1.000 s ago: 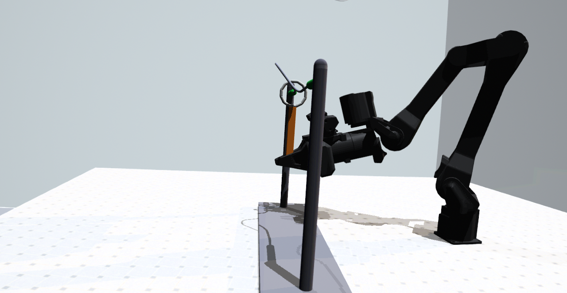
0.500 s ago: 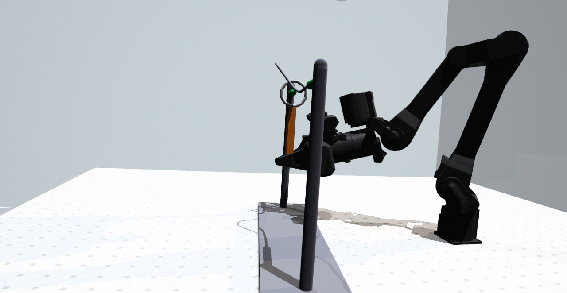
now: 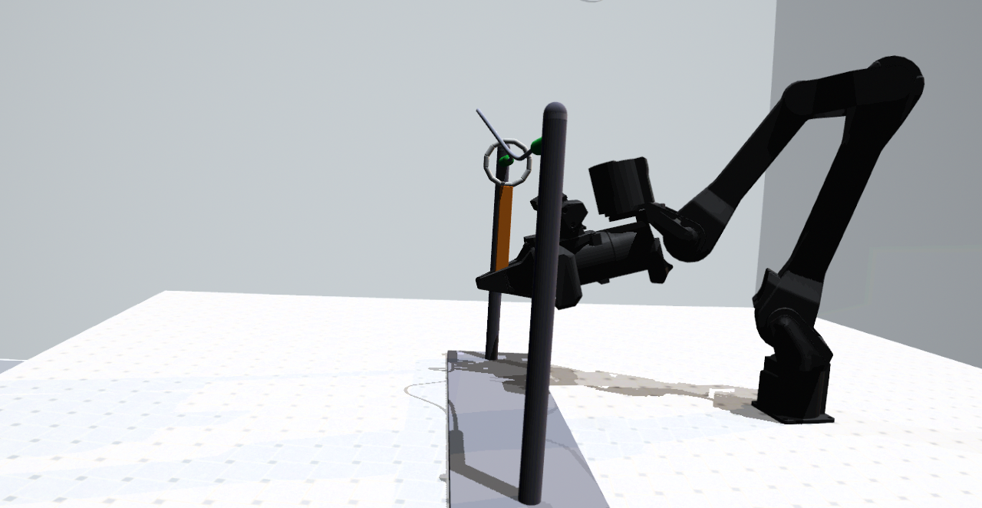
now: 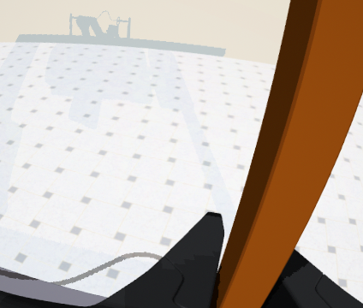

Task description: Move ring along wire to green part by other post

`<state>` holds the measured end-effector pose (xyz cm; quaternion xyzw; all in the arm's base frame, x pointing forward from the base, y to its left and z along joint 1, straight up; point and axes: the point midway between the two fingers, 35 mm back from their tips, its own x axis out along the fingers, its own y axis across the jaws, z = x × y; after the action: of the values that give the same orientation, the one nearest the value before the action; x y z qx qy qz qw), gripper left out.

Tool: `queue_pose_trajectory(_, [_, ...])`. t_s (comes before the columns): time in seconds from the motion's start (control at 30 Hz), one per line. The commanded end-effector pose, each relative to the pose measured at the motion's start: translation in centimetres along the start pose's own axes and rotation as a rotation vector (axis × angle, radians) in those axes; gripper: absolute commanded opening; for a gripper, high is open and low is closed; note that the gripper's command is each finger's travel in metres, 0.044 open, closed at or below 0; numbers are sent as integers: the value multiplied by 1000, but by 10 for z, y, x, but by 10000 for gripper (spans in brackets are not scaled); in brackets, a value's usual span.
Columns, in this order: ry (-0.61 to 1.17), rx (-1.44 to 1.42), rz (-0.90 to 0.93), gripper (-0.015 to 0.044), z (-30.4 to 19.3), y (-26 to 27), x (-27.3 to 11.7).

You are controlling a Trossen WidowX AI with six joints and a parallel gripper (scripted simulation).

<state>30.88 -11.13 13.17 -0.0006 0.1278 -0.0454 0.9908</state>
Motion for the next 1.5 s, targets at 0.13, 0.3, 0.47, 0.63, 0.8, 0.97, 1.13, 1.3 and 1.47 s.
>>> queue_pose_trajectory(0.13, [-6, 5, -4, -150, 3, 8, -1])
queue_pose_trajectory(0.3, [-3, 11, -6, -150, 3, 13, -1])
queue_pose_trajectory(0.47, [33, 17, -8, -150, 2, 16, -5])
queue_pose_trajectory(0.63, [109, 37, -14, -150, 2, 22, -14])
queue_pose_trajectory(0.8, [192, 73, -24, -150, 1, 31, -25])
queue_pose_trajectory(0.97, [276, 132, -37, -150, 2, 44, -35])
queue_pose_trajectory(1.13, [367, 227, -57, -150, 6, 62, -46])
queue_pose_trajectory(1.3, [462, 327, -68, -150, 12, 79, -57])
queue_pose_trajectory(1.47, [561, 421, -66, -150, 21, 93, -67])
